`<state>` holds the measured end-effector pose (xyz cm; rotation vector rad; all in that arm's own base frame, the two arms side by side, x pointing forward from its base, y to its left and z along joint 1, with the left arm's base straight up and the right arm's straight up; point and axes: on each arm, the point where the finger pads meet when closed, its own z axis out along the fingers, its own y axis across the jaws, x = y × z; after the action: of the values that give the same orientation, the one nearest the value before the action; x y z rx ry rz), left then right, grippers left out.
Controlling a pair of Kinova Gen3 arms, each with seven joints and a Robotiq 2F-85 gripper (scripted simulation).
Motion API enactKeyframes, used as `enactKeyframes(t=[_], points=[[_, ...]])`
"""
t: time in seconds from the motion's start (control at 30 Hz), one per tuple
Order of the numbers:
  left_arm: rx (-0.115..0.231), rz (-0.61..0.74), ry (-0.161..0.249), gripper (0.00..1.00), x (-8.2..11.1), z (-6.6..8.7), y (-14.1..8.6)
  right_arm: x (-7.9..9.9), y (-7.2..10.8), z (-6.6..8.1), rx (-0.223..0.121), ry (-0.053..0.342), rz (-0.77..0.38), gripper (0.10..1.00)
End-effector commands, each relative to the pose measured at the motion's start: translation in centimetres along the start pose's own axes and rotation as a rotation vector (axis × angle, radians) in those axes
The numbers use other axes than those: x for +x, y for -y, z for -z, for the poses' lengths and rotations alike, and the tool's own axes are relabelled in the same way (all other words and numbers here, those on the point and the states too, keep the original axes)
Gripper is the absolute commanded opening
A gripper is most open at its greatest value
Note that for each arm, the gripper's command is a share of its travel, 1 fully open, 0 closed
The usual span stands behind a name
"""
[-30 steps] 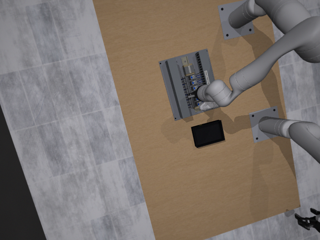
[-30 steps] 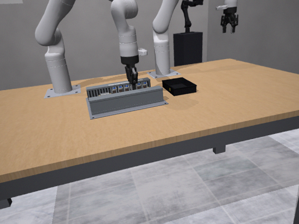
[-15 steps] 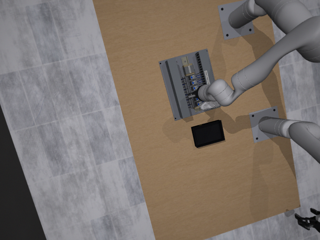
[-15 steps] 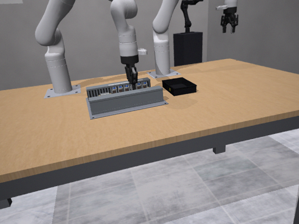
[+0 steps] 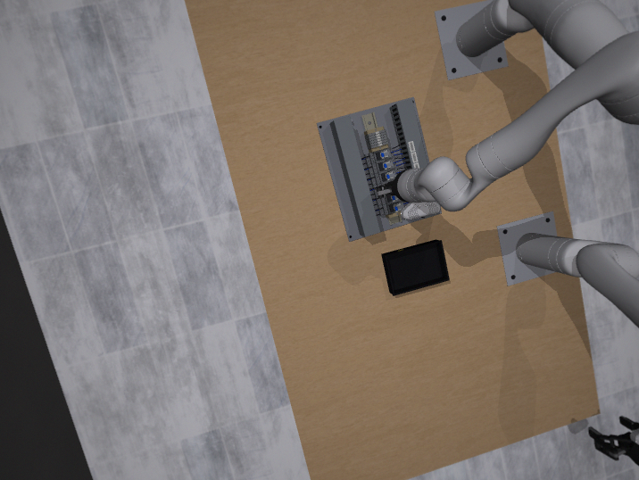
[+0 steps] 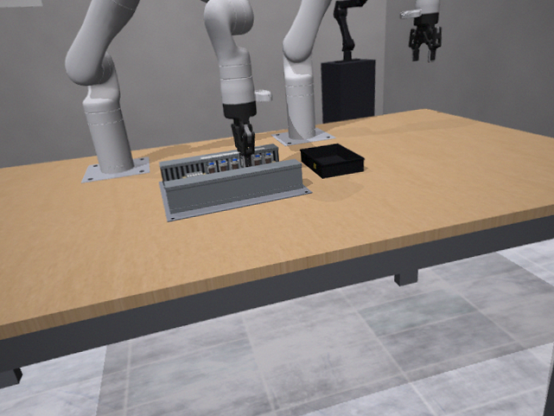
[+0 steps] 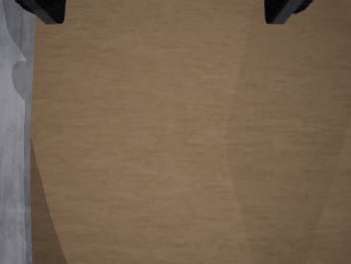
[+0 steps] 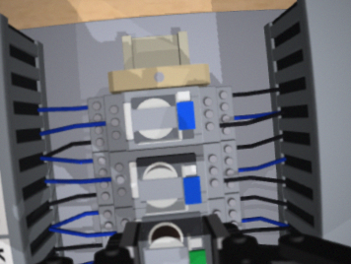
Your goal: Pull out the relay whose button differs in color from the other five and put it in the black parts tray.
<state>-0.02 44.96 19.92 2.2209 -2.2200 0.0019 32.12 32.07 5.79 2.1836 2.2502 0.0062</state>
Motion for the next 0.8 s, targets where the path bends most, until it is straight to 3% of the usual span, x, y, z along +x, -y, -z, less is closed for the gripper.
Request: enactKeyframes(t=[0.0,0.77], points=[[0.000,0.000,0.002,1.000,-0.04,0.08,0.00,0.04,-0.03,0.08,-0.006,-0.002,0.000,0.099],[0.000,0.000,0.002,1.000,-0.04,0.08,0.00,0.04,0.08,0.10,-0.046,-0.002,0.000,0.099]])
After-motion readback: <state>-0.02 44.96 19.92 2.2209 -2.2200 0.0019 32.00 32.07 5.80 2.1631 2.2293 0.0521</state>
